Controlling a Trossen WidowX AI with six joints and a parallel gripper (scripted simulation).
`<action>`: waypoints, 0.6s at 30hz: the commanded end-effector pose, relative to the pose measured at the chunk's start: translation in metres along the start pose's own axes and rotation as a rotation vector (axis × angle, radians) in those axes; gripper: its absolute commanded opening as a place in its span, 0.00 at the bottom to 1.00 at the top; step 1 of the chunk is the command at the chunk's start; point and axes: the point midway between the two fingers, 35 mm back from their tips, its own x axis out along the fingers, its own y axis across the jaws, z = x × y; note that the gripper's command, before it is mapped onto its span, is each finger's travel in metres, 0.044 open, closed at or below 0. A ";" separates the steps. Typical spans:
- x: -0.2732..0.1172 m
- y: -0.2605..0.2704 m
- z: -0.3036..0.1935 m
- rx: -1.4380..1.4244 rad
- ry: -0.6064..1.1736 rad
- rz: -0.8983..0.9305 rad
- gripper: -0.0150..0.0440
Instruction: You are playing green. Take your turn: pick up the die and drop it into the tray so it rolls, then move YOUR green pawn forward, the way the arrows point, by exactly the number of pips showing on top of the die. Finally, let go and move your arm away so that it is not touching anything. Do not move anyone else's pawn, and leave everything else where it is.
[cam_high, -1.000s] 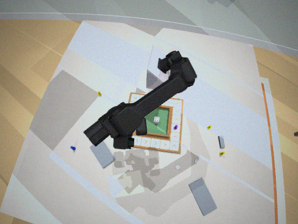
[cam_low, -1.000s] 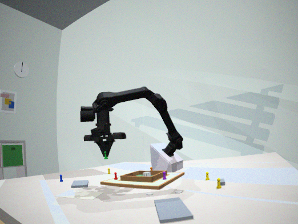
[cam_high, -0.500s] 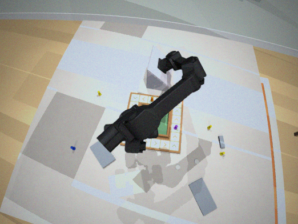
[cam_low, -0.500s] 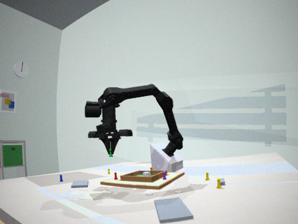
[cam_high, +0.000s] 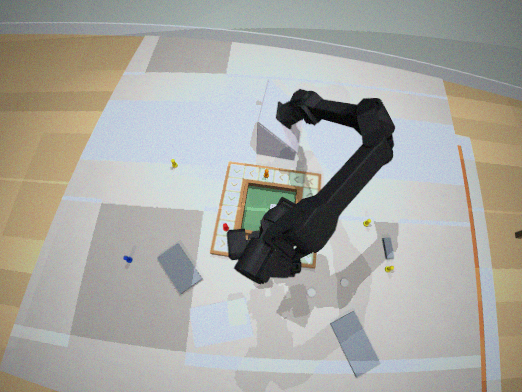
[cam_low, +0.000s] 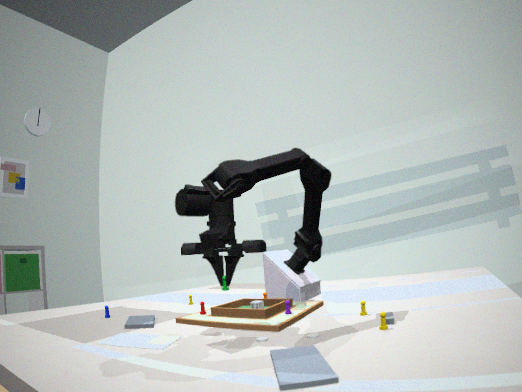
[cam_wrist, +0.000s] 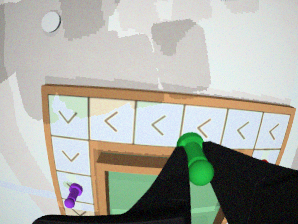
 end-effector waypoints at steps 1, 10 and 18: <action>0.009 0.022 0.000 0.006 0.000 0.011 0.25; 0.025 0.060 -0.003 0.004 -0.001 0.027 0.25; 0.053 0.061 -0.002 0.004 -0.002 0.028 0.25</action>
